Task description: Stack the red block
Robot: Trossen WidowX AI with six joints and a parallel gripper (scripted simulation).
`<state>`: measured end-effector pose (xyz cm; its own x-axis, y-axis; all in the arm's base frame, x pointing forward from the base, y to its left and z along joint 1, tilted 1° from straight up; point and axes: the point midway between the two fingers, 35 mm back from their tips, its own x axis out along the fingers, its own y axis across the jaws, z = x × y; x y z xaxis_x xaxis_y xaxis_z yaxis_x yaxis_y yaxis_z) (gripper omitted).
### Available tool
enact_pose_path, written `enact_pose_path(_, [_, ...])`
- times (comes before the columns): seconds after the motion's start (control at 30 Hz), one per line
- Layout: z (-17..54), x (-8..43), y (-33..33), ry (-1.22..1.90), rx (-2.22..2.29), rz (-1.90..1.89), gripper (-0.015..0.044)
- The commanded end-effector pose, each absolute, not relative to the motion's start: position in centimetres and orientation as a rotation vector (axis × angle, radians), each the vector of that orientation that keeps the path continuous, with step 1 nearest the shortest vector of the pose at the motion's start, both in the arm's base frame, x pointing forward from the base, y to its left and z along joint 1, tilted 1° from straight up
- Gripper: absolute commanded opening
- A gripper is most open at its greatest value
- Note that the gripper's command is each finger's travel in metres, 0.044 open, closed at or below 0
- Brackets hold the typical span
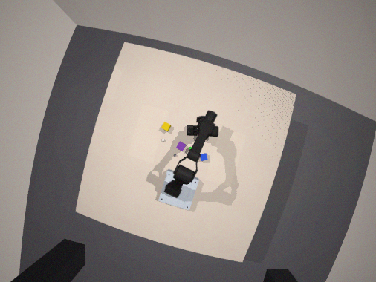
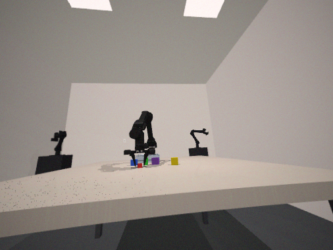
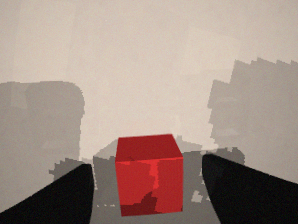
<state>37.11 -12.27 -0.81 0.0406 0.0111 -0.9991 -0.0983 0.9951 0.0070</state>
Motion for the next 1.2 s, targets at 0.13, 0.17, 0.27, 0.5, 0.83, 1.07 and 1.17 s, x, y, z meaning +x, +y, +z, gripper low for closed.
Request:
enact_pose_path(0.13, [-0.8,37.1,-12.3,1.528,-0.071,0.086,0.0085])
enact_pose_path(0.17, [-0.8,37.1,-12.3,1.528,-0.071,0.086,0.0079])
enact_pose_path(0.27, [-0.8,37.1,-12.3,1.528,-0.071,0.086,0.0059])
enact_pose_path(0.5, [2.3,37.0,-12.3,1.529,-0.071,0.079,0.0])
enact_pose_path(0.83, [7.7,36.8,-12.3,1.529,-0.072,0.078,0.0])
enact_pose_path(1.07, [10.8,36.7,-12.3,1.529,-0.072,0.078,0.0])
enact_pose_path(1.17, [10.5,36.8,-12.3,1.525,-0.068,0.08,0.0])
